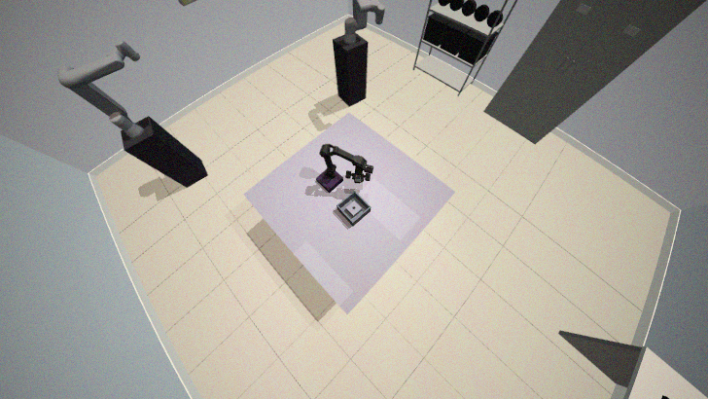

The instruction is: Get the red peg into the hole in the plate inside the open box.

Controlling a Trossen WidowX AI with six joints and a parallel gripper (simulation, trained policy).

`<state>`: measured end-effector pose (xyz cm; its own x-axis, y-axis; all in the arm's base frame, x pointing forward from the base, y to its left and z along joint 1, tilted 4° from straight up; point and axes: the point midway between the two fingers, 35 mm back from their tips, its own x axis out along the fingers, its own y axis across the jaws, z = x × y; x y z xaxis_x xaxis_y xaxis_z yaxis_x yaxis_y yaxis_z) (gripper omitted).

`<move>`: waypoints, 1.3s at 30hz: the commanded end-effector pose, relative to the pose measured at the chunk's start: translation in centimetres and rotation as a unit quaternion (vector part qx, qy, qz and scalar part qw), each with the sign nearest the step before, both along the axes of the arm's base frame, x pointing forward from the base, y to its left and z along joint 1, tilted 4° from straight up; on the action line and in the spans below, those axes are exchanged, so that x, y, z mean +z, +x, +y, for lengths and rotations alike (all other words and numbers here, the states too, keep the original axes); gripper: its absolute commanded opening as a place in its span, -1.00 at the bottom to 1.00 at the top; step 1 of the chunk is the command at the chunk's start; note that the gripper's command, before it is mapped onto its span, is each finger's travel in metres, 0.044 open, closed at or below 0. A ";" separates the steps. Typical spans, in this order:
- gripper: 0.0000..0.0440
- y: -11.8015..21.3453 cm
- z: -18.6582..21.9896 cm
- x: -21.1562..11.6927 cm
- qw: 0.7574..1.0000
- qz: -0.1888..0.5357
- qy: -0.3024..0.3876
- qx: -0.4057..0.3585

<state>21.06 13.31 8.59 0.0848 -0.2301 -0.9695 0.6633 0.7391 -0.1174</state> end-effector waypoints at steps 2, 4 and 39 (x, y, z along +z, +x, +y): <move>-1.00 1.9 -1.0 1.2 0.999 -0.024 -0.003 -0.030; -1.00 2.7 -1.5 1.6 0.999 -0.032 -0.004 -0.042; -1.00 14.2 -13.8 -0.3 0.993 -0.070 0.008 -0.100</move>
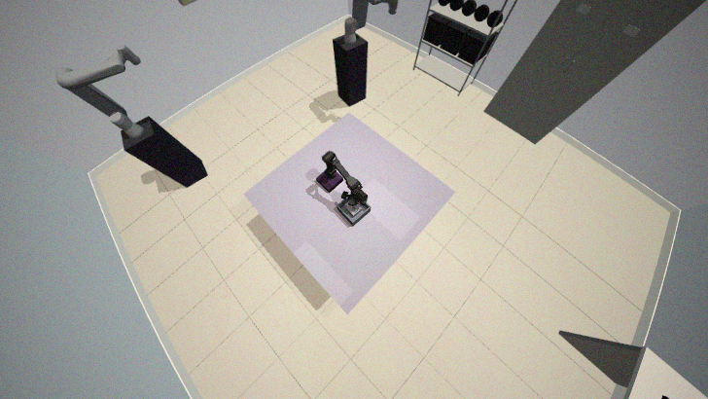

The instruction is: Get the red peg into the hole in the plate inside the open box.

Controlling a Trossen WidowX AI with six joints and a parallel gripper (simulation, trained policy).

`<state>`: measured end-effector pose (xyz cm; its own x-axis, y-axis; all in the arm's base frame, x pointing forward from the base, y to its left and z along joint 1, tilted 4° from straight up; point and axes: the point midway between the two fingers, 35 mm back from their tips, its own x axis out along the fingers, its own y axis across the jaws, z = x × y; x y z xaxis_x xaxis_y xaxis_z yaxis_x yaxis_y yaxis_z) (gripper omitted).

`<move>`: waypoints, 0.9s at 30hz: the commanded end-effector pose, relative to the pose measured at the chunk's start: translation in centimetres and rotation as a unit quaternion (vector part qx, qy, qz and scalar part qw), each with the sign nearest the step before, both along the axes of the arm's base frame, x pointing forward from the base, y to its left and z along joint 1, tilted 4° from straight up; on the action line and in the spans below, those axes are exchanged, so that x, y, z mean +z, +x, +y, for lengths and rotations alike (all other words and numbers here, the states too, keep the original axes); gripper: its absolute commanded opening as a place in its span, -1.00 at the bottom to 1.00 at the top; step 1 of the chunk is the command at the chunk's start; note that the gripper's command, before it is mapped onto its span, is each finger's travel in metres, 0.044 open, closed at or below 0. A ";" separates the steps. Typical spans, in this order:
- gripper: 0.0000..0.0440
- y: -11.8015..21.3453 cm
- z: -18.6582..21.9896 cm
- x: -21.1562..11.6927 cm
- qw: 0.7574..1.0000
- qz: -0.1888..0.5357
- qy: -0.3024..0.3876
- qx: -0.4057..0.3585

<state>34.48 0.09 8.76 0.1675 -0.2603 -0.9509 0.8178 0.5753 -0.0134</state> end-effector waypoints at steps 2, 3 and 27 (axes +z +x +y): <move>-1.00 1.0 -1.0 -1.0 1.000 0.003 0.013 0.019; -1.00 1.2 -1.1 -1.3 1.000 0.005 0.015 0.023; 0.64 4.5 -2.4 -3.0 0.993 0.036 0.074 0.083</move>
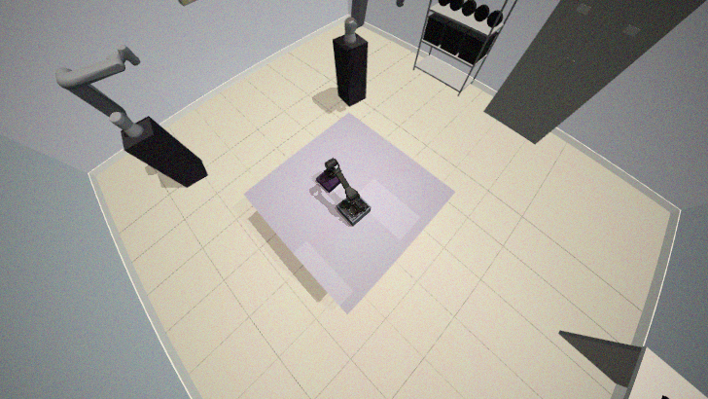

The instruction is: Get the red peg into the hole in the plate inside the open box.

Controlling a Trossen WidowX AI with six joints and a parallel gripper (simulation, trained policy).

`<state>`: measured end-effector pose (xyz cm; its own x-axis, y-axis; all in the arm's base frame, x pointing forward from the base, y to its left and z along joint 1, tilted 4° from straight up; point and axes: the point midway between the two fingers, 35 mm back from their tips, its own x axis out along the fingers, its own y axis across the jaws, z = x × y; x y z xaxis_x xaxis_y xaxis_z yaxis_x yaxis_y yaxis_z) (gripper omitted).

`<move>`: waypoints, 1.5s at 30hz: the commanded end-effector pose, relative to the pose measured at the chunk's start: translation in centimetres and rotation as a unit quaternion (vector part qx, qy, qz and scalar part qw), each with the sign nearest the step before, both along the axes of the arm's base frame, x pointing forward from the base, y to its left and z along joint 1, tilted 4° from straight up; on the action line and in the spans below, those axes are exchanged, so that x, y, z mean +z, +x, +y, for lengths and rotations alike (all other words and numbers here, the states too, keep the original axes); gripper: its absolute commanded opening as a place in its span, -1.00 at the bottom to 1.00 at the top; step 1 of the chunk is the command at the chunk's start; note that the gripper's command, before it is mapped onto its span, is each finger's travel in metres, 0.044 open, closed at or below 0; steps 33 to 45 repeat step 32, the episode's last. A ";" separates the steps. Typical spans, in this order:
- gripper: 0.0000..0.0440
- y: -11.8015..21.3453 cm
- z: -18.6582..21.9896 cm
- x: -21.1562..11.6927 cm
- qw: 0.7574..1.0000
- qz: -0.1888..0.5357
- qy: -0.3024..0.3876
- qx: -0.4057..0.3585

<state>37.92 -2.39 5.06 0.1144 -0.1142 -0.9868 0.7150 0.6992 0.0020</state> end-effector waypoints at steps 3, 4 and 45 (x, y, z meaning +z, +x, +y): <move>0.99 2.1 0.1 1.2 1.000 -0.010 0.024 0.004; 1.00 2.5 0.2 1.4 1.000 -0.011 0.028 0.005; 1.00 7.6 2.4 4.5 0.994 -0.063 0.083 0.037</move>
